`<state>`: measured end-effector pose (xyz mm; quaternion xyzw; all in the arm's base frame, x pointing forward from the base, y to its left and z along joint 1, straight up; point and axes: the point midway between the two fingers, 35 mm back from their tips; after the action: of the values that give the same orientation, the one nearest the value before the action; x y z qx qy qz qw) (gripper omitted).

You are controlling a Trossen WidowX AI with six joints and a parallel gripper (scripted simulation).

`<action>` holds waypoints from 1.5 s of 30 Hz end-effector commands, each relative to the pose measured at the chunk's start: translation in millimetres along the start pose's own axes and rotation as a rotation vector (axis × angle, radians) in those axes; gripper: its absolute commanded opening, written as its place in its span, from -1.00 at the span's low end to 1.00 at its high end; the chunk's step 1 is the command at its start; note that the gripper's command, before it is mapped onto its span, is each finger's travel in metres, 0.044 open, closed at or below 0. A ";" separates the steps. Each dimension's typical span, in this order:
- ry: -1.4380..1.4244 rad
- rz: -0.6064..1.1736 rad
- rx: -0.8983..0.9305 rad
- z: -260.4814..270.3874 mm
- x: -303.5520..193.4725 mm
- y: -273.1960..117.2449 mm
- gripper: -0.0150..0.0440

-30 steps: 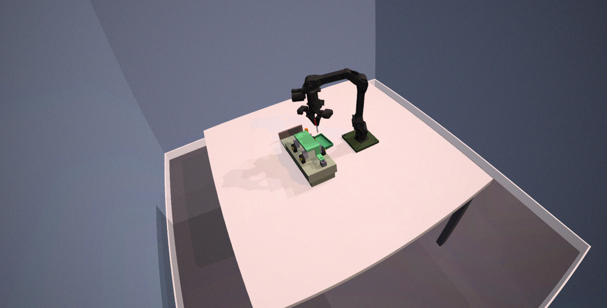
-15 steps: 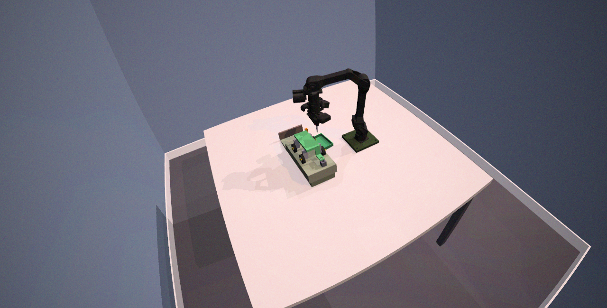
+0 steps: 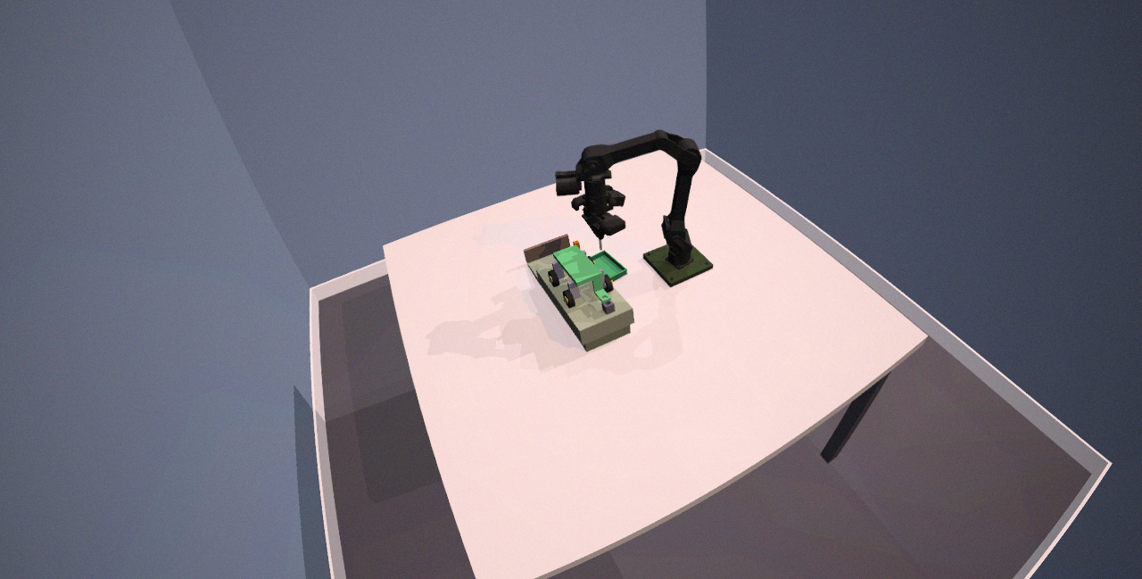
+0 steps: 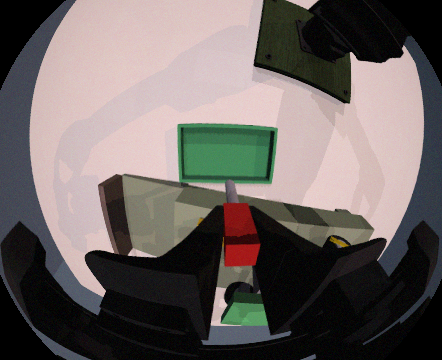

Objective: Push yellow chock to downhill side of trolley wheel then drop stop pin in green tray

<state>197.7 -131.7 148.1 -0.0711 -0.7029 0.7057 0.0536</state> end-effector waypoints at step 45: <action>-0.002 0.019 0.175 23.1 5.9 74.0 0.15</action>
<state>190.4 -156.0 75.6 -0.0729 -0.6388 0.7644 0.0490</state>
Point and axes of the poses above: the point midway between the two fingers, 35 mm back from their tips, its own y axis out along the fingers, its own z axis across the jaws, x = y × z, and after that the axes turned 9 degrees about y, right-handed
